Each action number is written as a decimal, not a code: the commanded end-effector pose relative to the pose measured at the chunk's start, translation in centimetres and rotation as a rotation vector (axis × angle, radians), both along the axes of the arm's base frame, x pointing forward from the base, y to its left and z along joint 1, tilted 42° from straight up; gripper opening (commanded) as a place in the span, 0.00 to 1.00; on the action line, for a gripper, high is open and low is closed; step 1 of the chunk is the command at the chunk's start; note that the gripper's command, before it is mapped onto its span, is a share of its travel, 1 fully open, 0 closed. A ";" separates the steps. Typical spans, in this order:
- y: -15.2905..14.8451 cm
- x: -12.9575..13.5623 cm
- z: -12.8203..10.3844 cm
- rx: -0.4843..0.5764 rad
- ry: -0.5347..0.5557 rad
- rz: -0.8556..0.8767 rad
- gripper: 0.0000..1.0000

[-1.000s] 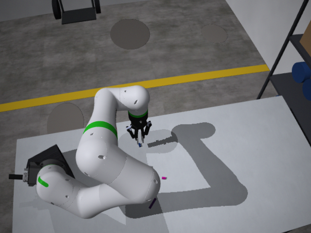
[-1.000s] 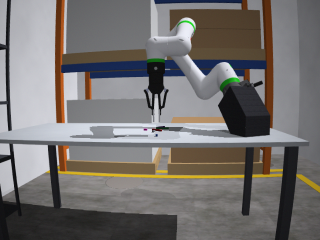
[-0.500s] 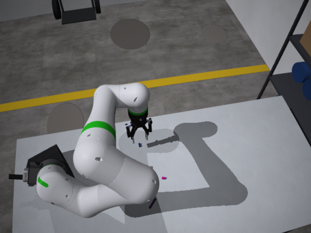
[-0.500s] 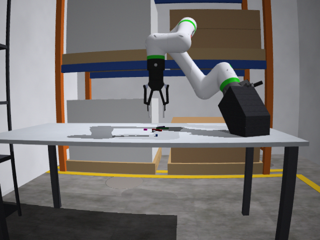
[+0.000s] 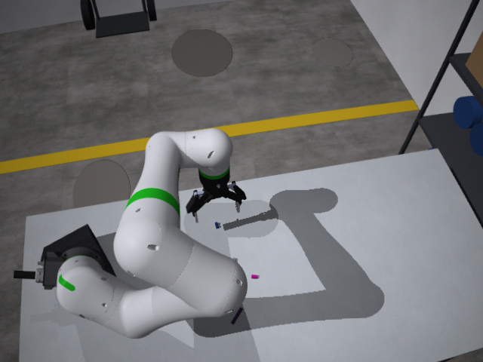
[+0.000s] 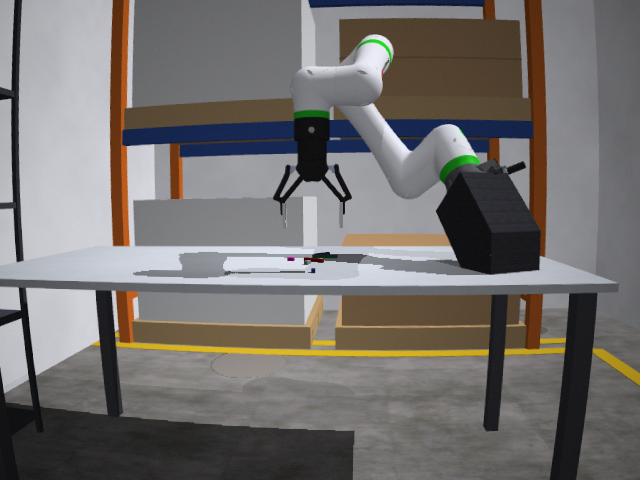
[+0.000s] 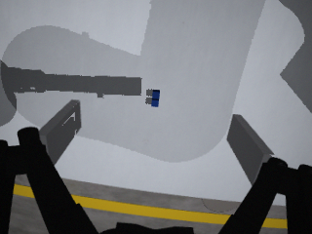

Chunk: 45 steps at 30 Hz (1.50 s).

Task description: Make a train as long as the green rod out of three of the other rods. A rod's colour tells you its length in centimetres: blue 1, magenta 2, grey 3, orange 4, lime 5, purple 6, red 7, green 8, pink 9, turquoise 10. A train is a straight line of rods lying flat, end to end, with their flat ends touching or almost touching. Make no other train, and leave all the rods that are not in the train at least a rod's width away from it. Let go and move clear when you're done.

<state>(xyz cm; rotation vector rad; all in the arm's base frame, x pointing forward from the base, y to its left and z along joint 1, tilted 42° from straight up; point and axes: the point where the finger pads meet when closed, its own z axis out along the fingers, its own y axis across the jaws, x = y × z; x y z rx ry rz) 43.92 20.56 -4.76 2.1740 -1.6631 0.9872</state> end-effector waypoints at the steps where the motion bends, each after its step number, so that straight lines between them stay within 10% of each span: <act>1: -0.3 0.2 0.3 0.005 -0.005 -0.008 1.00; 18: -13.1 4.3 10.6 0.176 -0.215 -0.315 1.00; 37: -27.2 2.9 18.8 0.302 -0.454 -0.610 1.00; 38: -27.2 2.9 18.8 0.302 -0.454 -0.610 0.15; 45: -27.2 2.9 18.8 0.302 -0.454 -0.610 0.15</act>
